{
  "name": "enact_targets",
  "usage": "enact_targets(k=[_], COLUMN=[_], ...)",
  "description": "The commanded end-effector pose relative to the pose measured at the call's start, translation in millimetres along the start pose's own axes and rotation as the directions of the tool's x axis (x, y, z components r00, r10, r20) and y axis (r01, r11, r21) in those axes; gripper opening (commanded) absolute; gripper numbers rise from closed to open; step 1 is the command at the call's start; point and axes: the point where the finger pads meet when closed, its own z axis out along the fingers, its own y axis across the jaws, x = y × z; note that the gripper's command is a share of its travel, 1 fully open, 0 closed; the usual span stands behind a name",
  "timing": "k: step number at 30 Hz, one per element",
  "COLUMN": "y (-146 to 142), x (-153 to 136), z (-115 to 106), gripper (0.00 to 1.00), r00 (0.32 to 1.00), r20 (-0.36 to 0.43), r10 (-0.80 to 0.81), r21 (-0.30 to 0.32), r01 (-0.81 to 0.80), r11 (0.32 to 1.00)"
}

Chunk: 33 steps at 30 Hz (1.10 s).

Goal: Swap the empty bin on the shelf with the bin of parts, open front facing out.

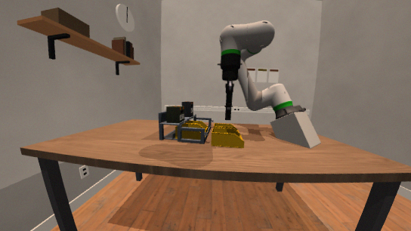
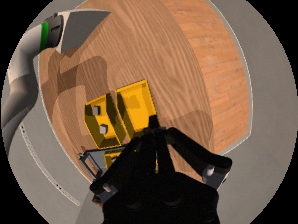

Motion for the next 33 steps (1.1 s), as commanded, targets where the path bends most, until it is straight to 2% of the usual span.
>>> enact_targets(k=[1, 3, 4, 6, 7, 8, 9, 11, 17, 18, 33], y=[-52.9, -52.9, -81.2, -81.2, -106.5, -106.5, -124.3, -132.9, -134.4, -134.4, -134.4], x=[-4.3, -4.3, -4.1, -4.1, -2.7, -2.7, -1.0, 0.1, 0.3, 0.3, 0.3], z=[-7.3, -7.3, -9.4, -9.4, -10.4, -10.4, -10.6, -10.5, -10.5, -10.5, -10.5], gripper=[0.10, 0.10, 0.10, 0.10, 0.10, 0.10, 0.10, 0.10, 0.10, 0.24, 0.24], r00=[1.000, 1.000, 1.000, 1.000, 1.000, 1.000, 1.000, 1.000, 1.000, 1.000, 1.000], r20=[0.001, 0.001, 0.001, 0.001, 0.001, 0.001, 0.001, 0.001, 0.001, 0.001, 0.001], r10=[0.000, 0.000, -0.001, -0.001, -0.001, -0.001, -0.001, -0.001, -0.001, -0.001, -0.001], r21=[-0.001, -0.001, -0.001, -0.001, -0.001, -0.001, -0.001, -0.001, -0.001, -0.001, -0.001], r01=[0.000, 0.000, 0.001, 0.001, 0.001, 0.001, 0.001, 0.001, 0.001, 0.001, 0.001], r11=[1.000, 1.000, 1.000, 1.000, 1.000, 1.000, 1.000, 1.000, 1.000, 1.000, 1.000])
